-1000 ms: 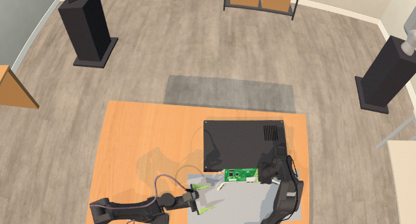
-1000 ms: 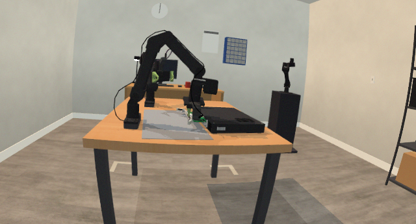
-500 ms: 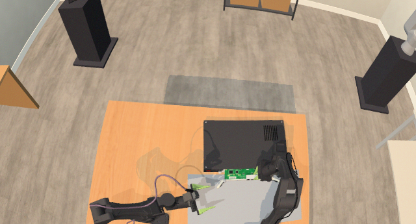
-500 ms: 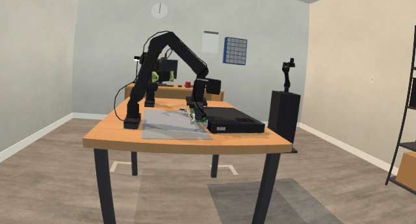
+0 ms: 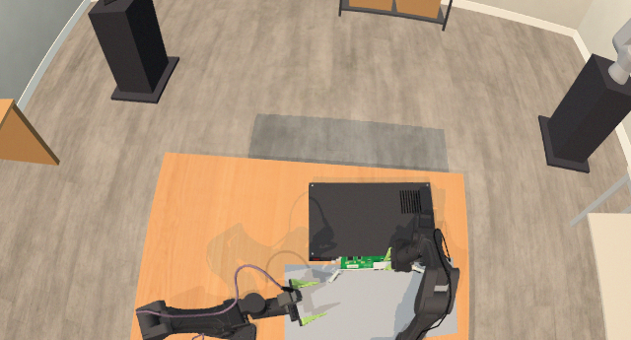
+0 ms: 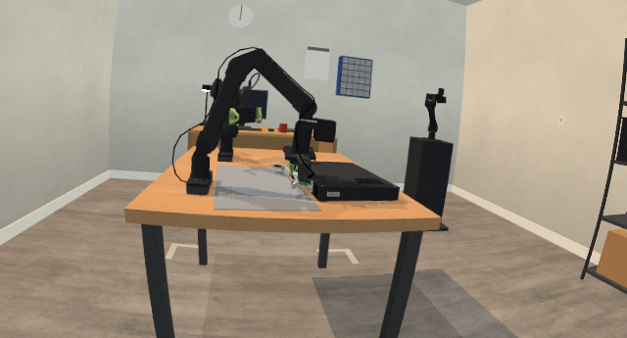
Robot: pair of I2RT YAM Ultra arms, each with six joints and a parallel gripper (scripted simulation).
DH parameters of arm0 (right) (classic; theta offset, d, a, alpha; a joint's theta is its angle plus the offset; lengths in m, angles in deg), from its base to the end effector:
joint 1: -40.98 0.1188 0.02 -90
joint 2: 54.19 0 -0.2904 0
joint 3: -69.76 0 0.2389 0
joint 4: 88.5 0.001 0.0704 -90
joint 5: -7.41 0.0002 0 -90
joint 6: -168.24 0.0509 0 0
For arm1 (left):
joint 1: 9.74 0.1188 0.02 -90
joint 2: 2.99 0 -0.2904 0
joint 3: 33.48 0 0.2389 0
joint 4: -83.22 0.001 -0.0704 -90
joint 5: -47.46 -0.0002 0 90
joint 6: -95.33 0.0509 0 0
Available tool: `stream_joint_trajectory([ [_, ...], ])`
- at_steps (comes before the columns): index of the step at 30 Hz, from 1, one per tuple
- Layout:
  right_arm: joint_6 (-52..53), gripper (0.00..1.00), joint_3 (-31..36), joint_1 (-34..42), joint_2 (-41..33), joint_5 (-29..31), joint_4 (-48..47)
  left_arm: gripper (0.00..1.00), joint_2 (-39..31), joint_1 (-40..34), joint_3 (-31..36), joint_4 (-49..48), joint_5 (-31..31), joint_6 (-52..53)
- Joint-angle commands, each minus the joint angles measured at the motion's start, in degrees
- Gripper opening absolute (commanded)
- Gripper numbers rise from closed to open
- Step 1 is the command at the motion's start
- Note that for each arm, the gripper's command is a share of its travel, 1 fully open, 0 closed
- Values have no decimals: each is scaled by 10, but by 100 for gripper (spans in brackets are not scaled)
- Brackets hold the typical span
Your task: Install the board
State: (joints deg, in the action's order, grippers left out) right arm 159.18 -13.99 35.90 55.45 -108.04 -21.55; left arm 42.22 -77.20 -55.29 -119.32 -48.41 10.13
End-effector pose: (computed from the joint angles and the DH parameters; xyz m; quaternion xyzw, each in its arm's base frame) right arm 0.3273 -0.0061 0.1718 -0.6692 -0.7093 -0.1588 0.1544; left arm 0.0558 -0.1454 0.2280 0.4485 0.5534 -0.3956 0.5797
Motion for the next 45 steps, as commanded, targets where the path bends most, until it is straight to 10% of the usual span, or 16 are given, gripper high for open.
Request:
stream_joint_trajectory([
  [1,-7,32,-5,-7,-25,-8,3,100,-9,4,4,11,-1,0],
  [14,-23,32,-23,-25,-56,-5,45,100,-9,4,4,11,-1,0],
  [17,-27,64,-46,-29,-45,0,63,100,-9,4,4,11,-1,0],
  [32,-53,64,-97,-45,-39,-1,147,100,-9,4,4,11,-1,0],
  [35,-83,32,-97,-46,-44,26,155,66,-9,7,3,42,19,-10],
  [38,-149,32,-91,-51,-45,81,161,32,1,10,-17,106,53,-24],
  [45,-285,32,-87,-57,-47,177,165,32,56,22,-84,221,114,-52],
])
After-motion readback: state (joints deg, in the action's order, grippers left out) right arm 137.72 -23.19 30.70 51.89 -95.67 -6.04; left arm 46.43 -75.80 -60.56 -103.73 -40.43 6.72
